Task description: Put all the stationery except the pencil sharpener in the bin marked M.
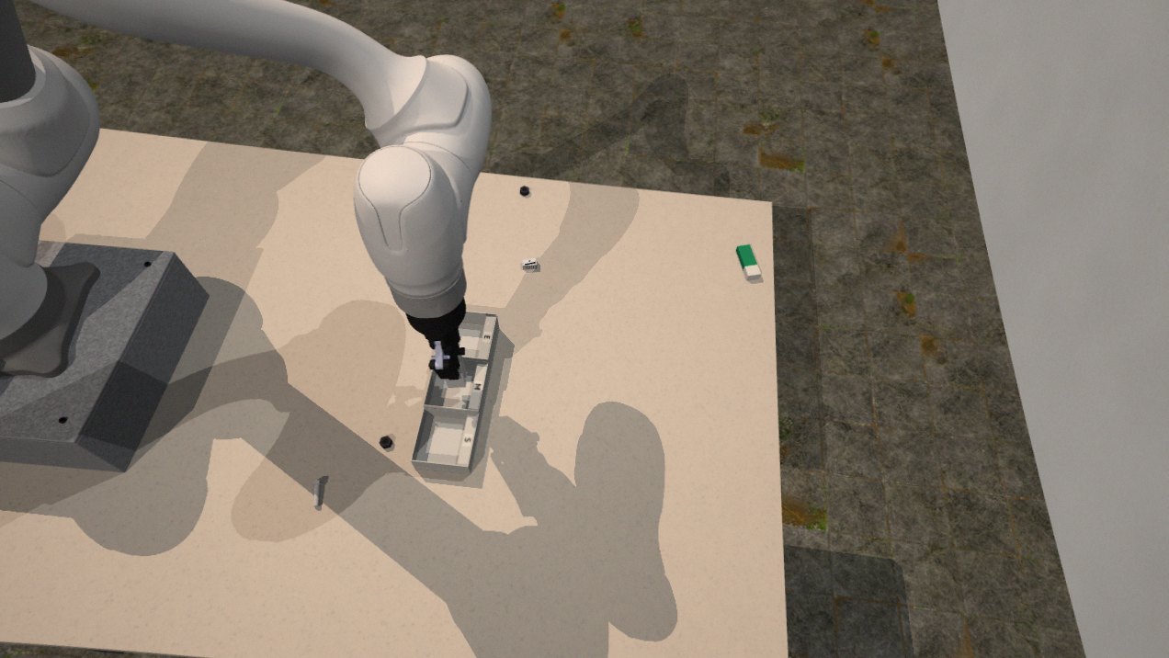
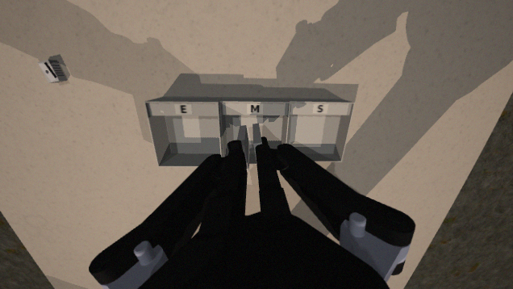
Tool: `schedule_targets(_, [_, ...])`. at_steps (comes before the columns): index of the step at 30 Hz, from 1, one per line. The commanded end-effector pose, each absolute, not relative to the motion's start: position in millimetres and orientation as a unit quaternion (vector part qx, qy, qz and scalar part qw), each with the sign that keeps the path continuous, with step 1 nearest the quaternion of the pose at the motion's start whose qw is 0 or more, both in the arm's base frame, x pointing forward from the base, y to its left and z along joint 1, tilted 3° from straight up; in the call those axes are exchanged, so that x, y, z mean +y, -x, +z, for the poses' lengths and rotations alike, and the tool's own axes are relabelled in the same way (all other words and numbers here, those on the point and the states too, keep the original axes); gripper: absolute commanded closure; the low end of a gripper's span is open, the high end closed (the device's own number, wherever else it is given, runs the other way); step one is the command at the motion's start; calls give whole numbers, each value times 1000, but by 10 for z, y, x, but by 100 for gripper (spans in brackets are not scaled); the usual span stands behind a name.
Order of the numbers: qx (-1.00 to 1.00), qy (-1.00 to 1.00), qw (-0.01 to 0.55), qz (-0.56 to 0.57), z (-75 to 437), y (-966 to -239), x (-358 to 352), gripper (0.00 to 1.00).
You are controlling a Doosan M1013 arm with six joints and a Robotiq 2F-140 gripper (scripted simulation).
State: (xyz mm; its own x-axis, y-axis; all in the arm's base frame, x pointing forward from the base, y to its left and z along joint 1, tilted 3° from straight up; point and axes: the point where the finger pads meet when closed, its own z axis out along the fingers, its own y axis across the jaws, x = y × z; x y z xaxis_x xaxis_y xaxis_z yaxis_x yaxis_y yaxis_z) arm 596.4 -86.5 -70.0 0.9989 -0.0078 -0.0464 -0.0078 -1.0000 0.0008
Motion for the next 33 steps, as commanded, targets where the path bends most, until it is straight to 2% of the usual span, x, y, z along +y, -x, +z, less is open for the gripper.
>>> schedule_targets(1, [-7, -1000, -2, -24, -805, -5950, -852, 85])
schedule_targets(33, [-7, -1000, -2, -24, -923, -5943, -850, 85])
